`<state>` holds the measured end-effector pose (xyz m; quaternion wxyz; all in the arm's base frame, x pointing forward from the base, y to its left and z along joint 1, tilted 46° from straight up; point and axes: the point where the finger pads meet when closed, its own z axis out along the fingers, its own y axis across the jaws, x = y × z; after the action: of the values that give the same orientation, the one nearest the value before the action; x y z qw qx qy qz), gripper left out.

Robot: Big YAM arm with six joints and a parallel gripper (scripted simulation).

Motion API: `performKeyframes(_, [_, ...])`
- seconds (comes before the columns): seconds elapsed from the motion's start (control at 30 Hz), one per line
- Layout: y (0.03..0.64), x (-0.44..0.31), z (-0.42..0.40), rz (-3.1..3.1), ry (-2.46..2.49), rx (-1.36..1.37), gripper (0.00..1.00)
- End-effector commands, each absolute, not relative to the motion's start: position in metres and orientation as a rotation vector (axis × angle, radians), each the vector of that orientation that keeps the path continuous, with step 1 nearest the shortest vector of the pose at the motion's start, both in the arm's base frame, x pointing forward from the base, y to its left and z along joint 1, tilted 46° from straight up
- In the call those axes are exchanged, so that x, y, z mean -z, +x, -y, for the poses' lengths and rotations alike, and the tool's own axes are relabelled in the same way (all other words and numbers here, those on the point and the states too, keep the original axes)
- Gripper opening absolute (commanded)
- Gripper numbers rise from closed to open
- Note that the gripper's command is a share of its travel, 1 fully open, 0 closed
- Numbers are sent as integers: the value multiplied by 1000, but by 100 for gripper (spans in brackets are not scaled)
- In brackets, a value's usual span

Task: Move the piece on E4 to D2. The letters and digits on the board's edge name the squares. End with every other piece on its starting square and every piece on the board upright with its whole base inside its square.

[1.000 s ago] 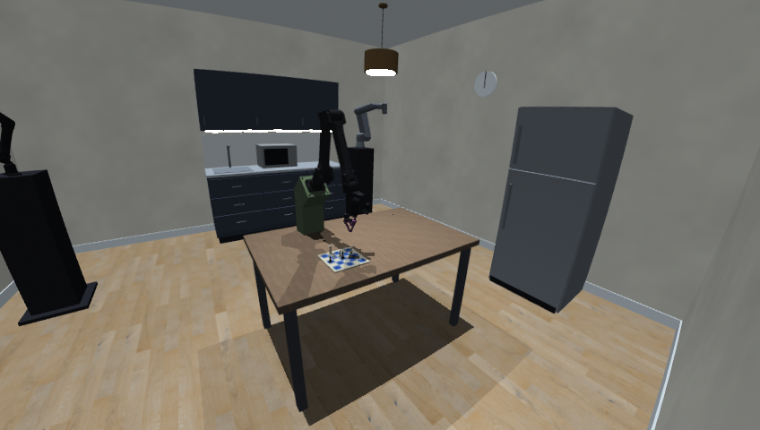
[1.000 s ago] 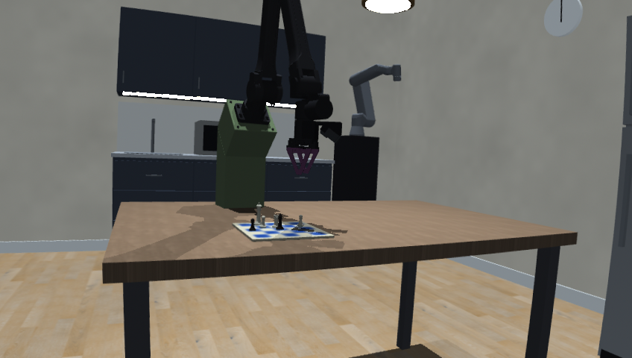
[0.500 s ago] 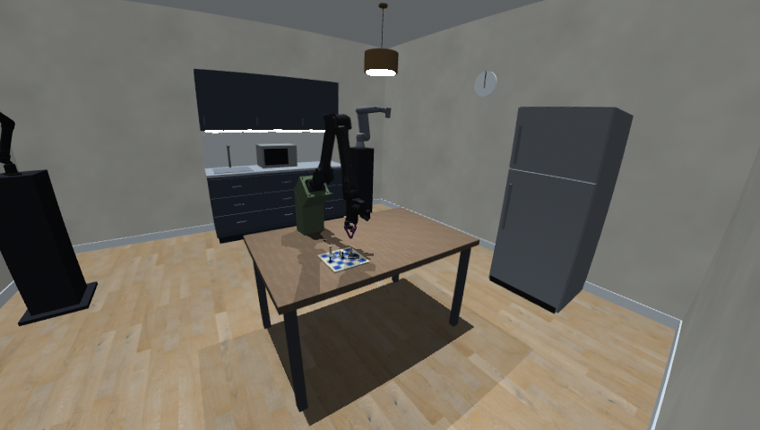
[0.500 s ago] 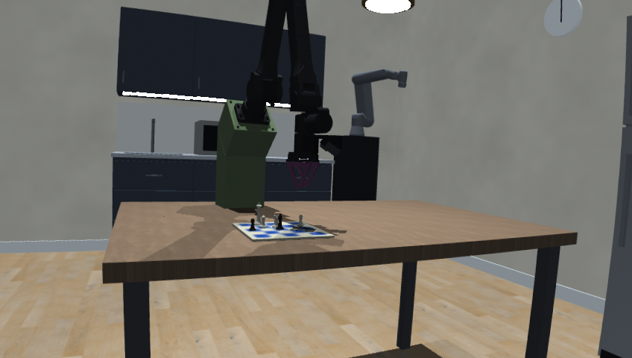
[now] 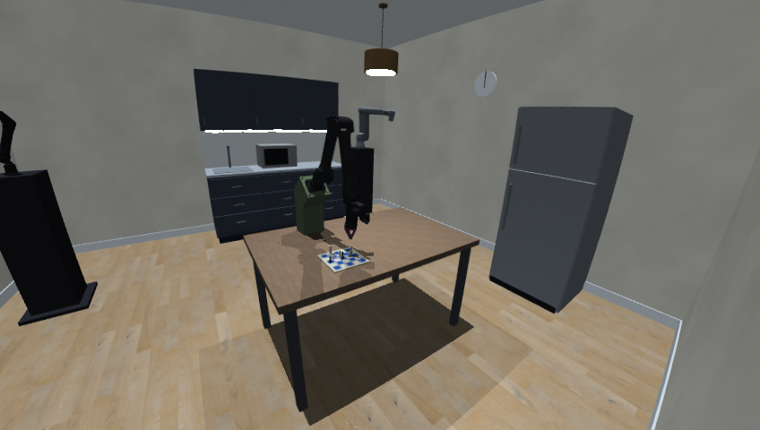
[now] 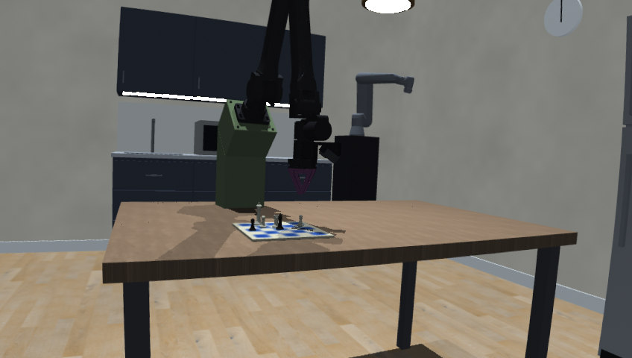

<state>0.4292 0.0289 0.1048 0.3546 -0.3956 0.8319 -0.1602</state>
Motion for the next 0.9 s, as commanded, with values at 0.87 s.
performKeyframes(0.87, [433,-108,-33,-2131,-1035,412,33])
